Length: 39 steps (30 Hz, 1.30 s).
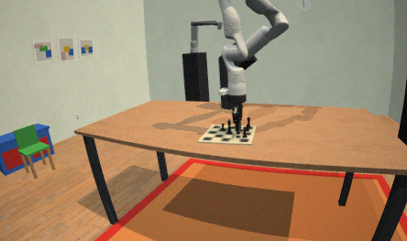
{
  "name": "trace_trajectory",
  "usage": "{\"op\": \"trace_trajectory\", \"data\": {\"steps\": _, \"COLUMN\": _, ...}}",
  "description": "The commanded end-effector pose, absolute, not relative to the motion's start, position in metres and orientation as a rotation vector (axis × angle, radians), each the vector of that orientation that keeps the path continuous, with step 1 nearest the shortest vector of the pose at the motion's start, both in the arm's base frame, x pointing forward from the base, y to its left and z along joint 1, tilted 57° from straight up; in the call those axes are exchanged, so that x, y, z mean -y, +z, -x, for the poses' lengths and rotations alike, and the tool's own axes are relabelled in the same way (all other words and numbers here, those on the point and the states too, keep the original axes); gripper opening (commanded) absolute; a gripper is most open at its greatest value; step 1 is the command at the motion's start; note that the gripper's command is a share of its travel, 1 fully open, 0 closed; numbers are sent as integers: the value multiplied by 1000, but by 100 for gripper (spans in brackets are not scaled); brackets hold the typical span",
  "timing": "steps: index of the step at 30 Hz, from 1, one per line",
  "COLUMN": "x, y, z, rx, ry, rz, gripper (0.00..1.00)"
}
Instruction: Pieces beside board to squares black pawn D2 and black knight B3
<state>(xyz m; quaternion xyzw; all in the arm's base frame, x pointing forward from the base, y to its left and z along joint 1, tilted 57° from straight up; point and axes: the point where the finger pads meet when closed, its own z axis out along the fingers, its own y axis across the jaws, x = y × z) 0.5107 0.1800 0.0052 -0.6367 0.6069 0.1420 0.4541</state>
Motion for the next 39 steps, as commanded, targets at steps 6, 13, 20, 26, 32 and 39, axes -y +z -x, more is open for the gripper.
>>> {"op": "trace_trajectory", "data": {"steps": 6, "x": -179, "y": 5, "z": -511, "rx": -1498, "ry": 349, "rz": 1571, "gripper": 37}}
{"op": "trace_trajectory", "data": {"steps": 13, "x": -179, "y": 5, "z": -511, "rx": -1498, "ry": 349, "rz": 1571, "gripper": 37}}
{"op": "trace_trajectory", "data": {"steps": 20, "x": -170, "y": 12, "z": -507, "rx": -1499, "ry": 349, "rz": 1571, "gripper": 37}}
{"op": "trace_trajectory", "data": {"steps": 26, "x": -157, "y": 22, "z": -500, "rx": -1499, "ry": 349, "rz": 1571, "gripper": 37}}
{"op": "trace_trajectory", "data": {"steps": 32, "x": -132, "y": 40, "z": -488, "rx": -1499, "ry": 349, "rz": 1571, "gripper": 37}}
{"op": "trace_trajectory", "data": {"steps": 39, "x": -115, "y": 52, "z": -479, "rx": -1499, "ry": 349, "rz": 1571, "gripper": 37}}
